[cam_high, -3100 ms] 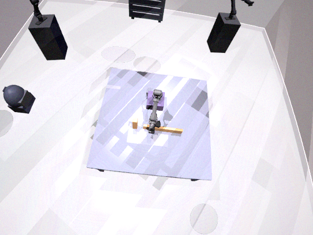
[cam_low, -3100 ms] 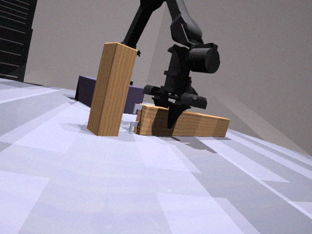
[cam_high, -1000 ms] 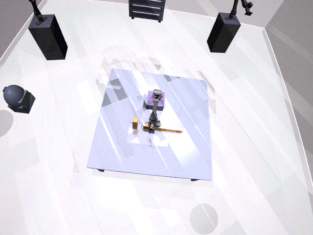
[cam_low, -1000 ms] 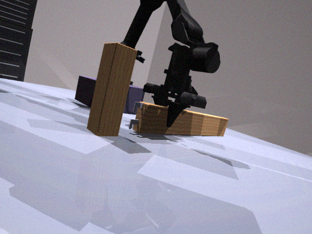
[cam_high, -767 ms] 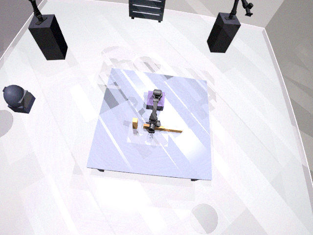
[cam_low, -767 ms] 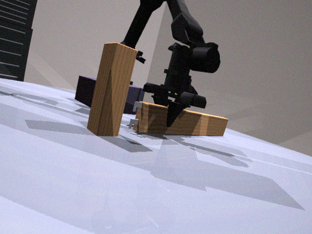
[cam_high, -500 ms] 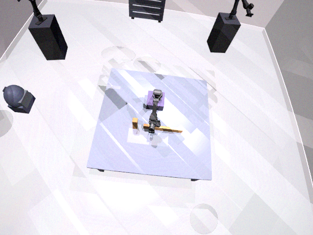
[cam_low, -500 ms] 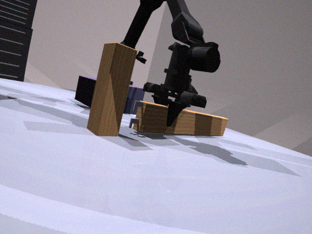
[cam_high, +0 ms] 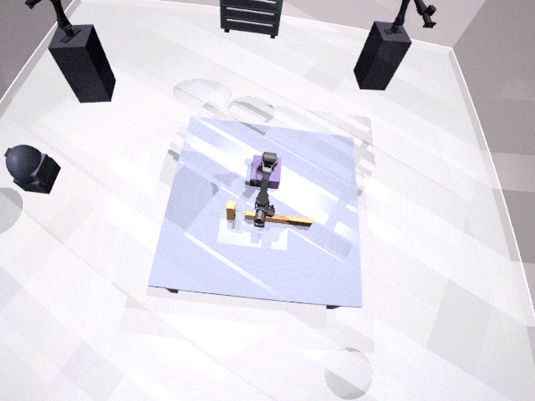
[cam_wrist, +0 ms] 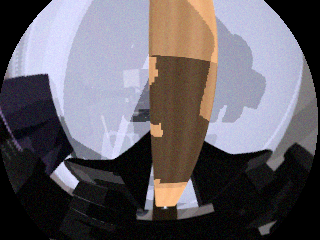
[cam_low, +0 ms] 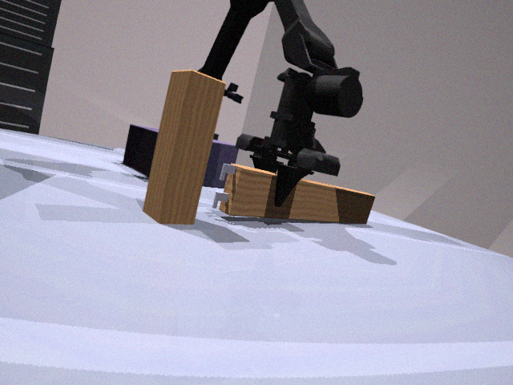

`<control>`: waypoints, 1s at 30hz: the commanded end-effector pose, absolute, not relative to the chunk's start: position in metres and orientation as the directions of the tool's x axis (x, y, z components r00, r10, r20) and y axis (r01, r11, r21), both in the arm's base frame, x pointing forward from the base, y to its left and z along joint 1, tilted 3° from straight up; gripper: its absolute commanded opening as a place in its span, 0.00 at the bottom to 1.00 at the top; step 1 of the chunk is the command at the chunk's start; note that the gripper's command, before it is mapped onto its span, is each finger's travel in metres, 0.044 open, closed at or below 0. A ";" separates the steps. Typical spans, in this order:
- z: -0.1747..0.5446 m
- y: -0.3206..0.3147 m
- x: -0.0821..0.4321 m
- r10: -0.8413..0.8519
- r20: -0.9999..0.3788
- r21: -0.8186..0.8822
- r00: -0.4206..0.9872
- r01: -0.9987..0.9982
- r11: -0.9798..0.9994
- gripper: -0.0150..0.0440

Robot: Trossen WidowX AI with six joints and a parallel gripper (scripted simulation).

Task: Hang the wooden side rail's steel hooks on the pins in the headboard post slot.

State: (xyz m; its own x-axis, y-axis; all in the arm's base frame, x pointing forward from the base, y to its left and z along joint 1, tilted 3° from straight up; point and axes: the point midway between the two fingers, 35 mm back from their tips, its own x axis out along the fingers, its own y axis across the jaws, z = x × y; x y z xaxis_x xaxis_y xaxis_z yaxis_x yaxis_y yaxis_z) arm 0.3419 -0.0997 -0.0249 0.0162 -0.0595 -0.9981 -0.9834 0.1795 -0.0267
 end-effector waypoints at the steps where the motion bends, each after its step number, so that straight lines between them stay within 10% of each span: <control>1: -0.019 -0.100 0.345 -0.061 -0.998 -0.040 0.030 -0.985 0.170 0.25; 30: -0.014 -0.100 0.345 -0.061 -0.998 -0.040 0.030 -0.985 0.170 0.25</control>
State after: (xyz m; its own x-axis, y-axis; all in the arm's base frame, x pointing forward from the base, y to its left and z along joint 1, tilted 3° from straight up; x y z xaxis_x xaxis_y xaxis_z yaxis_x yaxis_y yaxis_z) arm 0.3411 -0.0993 -0.0205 0.0133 -0.0593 -0.9982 -0.9840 0.1768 -0.0236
